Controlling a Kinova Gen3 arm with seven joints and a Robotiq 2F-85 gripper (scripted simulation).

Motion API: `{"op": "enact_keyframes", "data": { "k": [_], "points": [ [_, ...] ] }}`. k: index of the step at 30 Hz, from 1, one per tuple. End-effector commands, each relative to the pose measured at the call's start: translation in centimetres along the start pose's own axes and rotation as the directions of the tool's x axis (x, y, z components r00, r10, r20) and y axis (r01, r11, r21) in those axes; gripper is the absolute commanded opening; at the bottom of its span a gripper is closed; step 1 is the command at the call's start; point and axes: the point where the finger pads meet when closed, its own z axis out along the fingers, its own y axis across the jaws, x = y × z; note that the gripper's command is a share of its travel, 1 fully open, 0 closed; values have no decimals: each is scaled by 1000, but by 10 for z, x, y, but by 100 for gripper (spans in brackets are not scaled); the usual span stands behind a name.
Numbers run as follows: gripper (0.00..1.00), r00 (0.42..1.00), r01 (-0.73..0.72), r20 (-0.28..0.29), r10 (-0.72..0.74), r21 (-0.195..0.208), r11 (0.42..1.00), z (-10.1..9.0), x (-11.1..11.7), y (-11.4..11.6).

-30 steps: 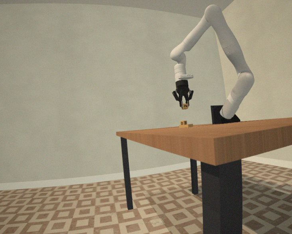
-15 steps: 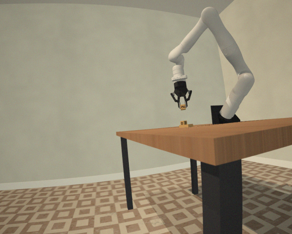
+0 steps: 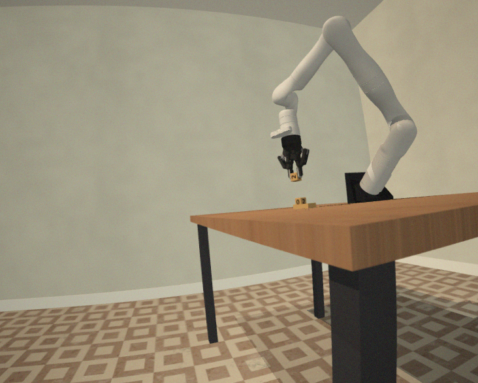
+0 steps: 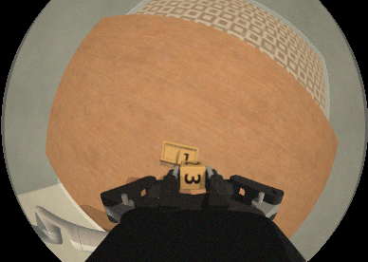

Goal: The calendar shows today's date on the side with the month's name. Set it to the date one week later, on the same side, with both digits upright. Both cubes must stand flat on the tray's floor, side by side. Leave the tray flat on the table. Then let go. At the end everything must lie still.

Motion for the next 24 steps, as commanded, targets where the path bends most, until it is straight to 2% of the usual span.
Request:
{"op": "enact_keyframes", "data": {
  "k": [1, 7, 13, 14, 16, 24],
  "points": [
    [26, 998, -70, 6, 70, 5, 998, 3, -1, 3],
    [26, 947, -320, 6, 320, 4, 947, 3, -4, 13],
    [26, 838, -545, 5, 545, -1, 838, 3, -6, 24],
    [26, 815, -579, 5, 579, -2, 815, 3, -6, 25],
    [26, 815, -579, 5, 579, -2, 815, 3, -6, 25],
    [26, 600, -800, 0, 800, -10, 600, 3, -9, 38]
  ]
}}
